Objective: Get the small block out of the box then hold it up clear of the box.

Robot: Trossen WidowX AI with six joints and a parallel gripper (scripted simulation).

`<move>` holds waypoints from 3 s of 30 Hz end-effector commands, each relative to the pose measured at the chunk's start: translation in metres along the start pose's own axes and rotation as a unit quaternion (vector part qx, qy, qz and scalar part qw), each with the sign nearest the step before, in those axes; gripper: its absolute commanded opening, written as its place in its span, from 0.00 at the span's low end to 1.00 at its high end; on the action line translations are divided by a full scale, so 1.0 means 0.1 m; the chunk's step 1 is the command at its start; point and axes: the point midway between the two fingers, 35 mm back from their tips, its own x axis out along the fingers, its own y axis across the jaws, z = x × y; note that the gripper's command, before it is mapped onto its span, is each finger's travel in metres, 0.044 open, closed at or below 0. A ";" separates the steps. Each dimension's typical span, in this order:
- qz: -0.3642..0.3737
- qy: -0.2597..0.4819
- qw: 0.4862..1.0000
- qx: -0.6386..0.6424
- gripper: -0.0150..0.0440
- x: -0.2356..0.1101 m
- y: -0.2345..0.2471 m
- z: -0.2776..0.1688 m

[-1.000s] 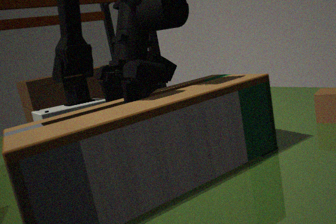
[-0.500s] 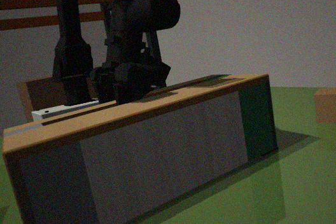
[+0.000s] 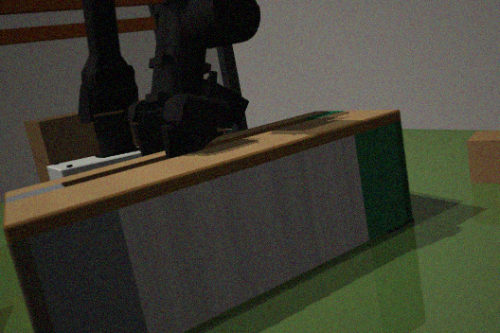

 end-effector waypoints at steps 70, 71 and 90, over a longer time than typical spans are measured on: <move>0.000 0.005 1.000 0.000 0.93 0.21 -0.01 -0.86; 0.000 0.005 1.000 0.001 0.93 0.15 -0.02 -0.88; -0.020 -0.037 0.971 0.237 0.74 -0.31 0.02 -1.22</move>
